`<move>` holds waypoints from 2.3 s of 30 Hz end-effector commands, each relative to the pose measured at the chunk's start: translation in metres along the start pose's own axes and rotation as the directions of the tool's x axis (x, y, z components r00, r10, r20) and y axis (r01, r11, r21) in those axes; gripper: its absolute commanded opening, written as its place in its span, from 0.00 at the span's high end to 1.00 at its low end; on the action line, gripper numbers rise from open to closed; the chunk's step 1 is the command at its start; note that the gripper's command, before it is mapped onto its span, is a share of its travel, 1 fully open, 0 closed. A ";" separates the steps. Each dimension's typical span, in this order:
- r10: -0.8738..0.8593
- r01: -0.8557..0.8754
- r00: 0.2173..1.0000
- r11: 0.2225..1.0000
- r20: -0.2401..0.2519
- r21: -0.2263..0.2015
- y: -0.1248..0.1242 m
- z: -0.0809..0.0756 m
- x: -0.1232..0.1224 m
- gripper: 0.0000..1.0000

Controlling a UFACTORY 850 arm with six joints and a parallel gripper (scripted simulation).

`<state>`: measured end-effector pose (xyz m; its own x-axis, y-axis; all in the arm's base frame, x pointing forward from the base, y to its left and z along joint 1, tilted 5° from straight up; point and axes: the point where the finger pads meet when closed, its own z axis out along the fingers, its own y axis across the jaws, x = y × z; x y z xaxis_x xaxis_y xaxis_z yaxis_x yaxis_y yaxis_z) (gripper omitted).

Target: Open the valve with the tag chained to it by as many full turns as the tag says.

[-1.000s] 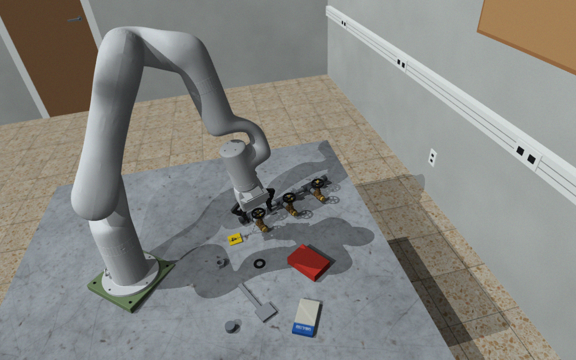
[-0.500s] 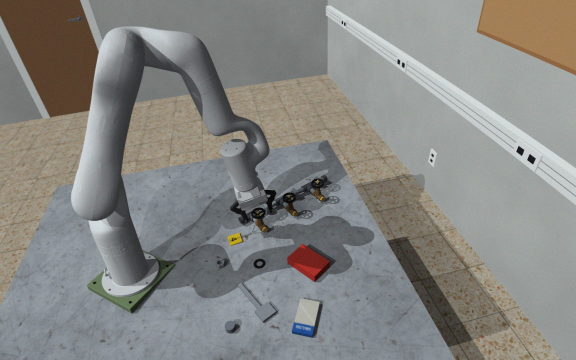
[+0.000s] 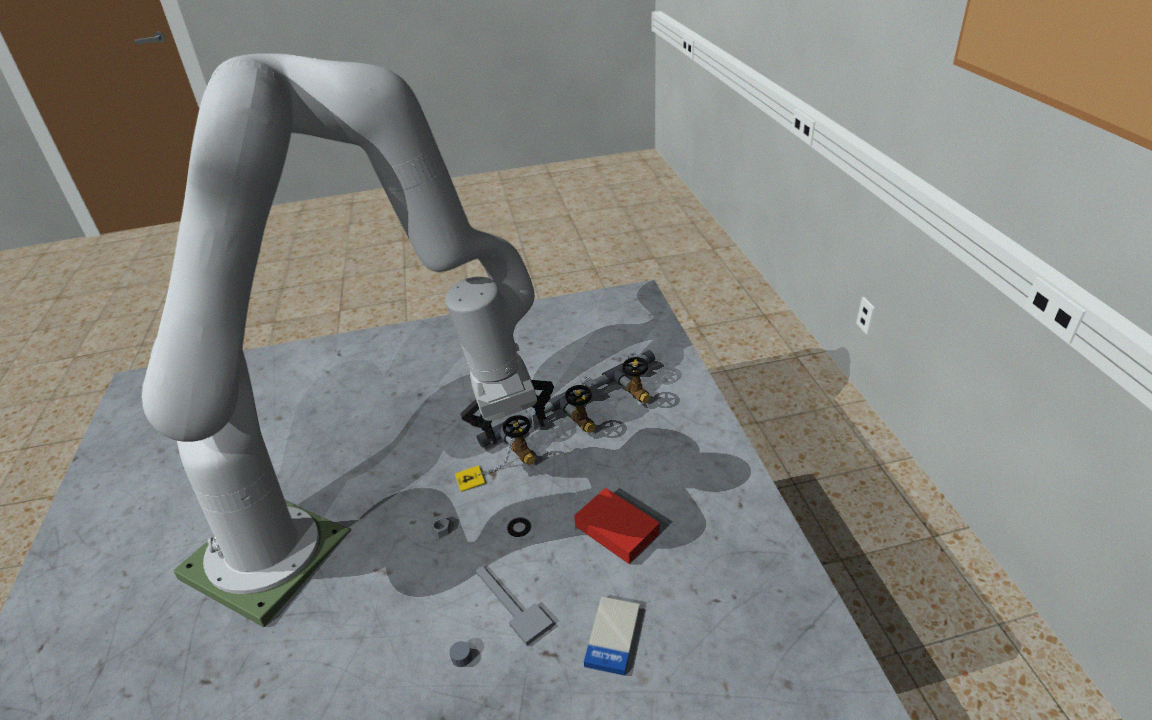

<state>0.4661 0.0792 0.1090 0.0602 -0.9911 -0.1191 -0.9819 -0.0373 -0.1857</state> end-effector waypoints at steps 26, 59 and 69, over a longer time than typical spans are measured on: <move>0.002 -0.004 0.999 0.998 -0.036 -0.061 -0.001 -0.001 0.000 0.00; 0.002 -0.004 1.000 0.998 -0.030 -0.060 -0.004 -0.037 -0.002 0.00; 0.002 -0.004 0.999 0.998 -0.032 -0.060 -0.005 -0.053 -0.002 0.00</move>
<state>0.4614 0.0752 0.1539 0.0530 -0.9945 -0.0904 -0.9913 -0.0414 -0.1252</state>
